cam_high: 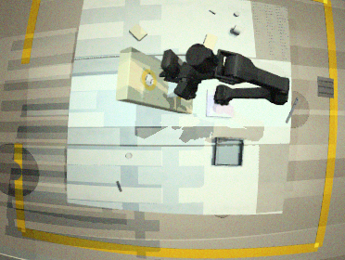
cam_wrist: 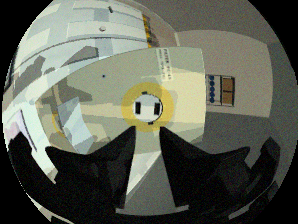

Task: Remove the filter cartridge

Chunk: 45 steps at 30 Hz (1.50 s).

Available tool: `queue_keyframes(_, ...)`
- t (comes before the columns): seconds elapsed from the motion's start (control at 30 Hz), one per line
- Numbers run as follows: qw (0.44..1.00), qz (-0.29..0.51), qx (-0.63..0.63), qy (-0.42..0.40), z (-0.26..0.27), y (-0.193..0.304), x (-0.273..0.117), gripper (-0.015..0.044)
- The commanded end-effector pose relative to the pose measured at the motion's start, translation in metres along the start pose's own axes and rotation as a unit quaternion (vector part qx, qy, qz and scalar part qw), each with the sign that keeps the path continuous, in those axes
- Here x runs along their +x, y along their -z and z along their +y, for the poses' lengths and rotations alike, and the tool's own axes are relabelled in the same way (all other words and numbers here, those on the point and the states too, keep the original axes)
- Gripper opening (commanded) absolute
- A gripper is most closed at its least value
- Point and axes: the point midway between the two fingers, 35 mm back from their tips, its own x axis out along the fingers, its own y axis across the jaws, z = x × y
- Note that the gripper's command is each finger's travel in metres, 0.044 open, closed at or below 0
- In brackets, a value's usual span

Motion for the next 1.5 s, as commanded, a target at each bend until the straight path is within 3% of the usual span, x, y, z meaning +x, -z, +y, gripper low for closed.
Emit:
queue_keyframes(0.0,1.000,-0.002,0.002,0.002,-0.002,-0.001,0.004,0.0113)
queue_keyframes(1.0,1.000,-0.003,0.003,0.003,-0.002,-0.002,0.051,0.0113)
queue_keyframes(1.47,1.000,-0.003,0.002,0.003,0.000,-0.001,0.053,0.0113)
